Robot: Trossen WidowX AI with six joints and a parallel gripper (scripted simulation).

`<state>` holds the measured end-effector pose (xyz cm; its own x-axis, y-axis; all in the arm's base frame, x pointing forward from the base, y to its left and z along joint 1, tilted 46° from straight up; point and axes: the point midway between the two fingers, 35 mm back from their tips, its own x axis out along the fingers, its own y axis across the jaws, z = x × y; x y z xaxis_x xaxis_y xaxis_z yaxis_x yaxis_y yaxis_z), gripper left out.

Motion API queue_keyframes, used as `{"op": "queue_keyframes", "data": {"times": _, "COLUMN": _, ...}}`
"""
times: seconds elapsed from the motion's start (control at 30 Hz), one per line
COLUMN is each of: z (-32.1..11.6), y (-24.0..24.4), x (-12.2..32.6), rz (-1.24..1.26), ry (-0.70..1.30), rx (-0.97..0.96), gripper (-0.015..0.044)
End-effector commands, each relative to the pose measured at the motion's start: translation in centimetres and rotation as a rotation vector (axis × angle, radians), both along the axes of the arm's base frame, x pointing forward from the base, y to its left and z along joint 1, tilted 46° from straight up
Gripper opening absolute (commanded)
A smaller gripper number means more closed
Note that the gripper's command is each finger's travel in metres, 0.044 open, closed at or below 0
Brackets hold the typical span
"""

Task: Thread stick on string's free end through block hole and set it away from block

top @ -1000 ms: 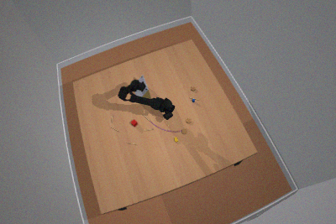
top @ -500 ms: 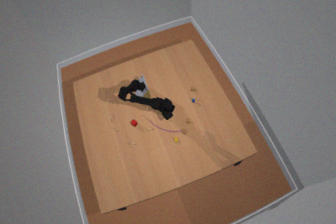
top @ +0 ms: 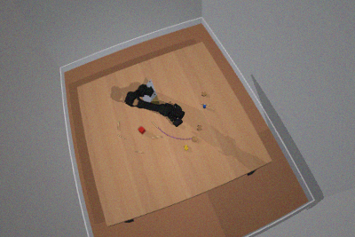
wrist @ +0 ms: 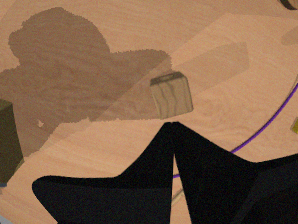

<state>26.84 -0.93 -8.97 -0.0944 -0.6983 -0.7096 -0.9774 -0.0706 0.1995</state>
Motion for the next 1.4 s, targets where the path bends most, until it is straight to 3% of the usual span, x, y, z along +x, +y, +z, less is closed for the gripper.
{"op": "queue_keyframes", "data": {"times": 0.0, "z": 0.0, "y": 0.0, "x": 0.0, "rz": 0.0, "ry": 0.0, "rx": 0.0, "gripper": 0.0}}
{"op": "queue_keyframes", "data": {"times": 0.13, "z": 0.0, "y": 0.0, "x": 0.0, "rz": 0.0, "ry": 0.0, "rx": 0.0, "gripper": 0.0}}
{"op": "queue_keyframes", "data": {"times": 0.43, "z": 0.0, "y": 0.0, "x": 0.0, "rz": 0.0, "ry": 0.0, "rx": 0.0, "gripper": 0.0236}}
{"op": "queue_keyframes", "data": {"times": 0.5, "z": 0.0, "y": 0.0, "x": 0.0, "rz": 0.0, "ry": 0.0, "rx": 0.0, "gripper": 0.0237}}
{"op": "queue_keyframes", "data": {"times": 0.8, "z": 0.0, "y": 0.0, "x": 0.0, "rz": 0.0, "ry": 0.0, "rx": 0.0, "gripper": 0.0}}
{"op": "queue_keyframes", "data": {"times": 1.27, "z": 0.0, "y": 0.0, "x": 0.0, "rz": 0.0, "ry": 0.0, "rx": 0.0, "gripper": 0.0}}
{"op": "queue_keyframes", "data": {"times": 1.37, "z": 0.37, "y": -0.31, "x": 0.0, "rz": -0.112, "ry": -0.11, "rx": -0.014, "gripper": 0.0079}}
